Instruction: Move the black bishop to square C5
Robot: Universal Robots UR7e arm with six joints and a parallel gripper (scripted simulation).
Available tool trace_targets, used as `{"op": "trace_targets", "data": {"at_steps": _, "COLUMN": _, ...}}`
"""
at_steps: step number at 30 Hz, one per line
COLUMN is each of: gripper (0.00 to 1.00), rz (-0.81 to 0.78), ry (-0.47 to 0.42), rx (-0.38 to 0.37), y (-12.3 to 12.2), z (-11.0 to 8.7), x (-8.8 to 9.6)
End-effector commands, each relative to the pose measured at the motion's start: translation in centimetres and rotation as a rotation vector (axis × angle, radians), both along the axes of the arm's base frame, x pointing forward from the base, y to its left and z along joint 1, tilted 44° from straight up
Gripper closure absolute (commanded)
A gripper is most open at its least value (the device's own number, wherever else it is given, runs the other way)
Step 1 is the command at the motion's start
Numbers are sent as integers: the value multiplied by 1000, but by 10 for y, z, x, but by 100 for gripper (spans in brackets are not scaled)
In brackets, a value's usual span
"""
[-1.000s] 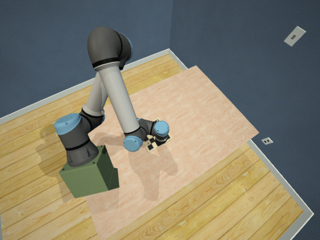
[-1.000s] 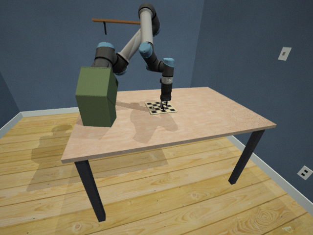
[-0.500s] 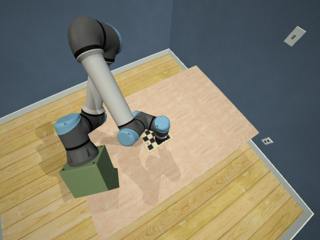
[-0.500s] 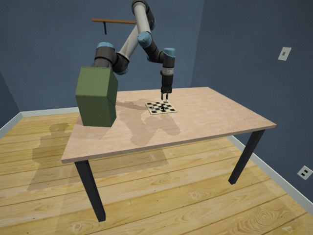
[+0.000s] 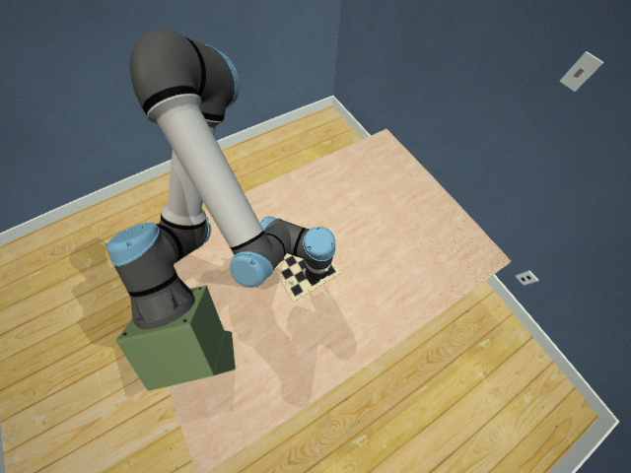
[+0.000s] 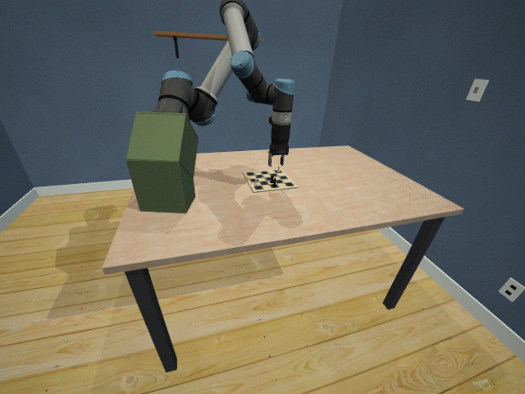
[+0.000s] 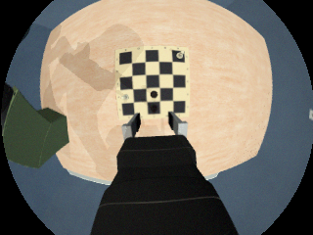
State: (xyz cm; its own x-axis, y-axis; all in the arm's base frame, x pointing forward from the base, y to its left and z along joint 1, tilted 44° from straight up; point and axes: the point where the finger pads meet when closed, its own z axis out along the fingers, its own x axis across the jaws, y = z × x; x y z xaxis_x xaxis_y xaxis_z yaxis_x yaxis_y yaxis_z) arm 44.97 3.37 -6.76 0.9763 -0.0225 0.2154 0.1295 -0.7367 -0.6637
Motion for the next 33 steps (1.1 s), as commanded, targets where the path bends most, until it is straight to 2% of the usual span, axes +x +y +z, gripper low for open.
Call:
{"op": "trace_targets", "data": {"at_steps": 1, "gripper": 0, "rz": -1, "ry": -1, "rx": -1, "y": -1, "z": 0, "x": 0}}
{"op": "trace_targets", "data": {"at_steps": 11, "gripper": 0, "rz": -1, "ry": -1, "rx": -1, "y": -1, "z": 1, "x": 0}}
{"op": "trace_targets", "data": {"at_steps": 19, "gripper": 0, "rz": -1, "ry": -1, "rx": -1, "y": -11, "z": 11, "x": -2}}
{"op": "trace_targets", "data": {"at_steps": 33, "gripper": 0, "rz": -1, "ry": -1, "rx": -1, "y": -46, "z": 49, "x": -12}}
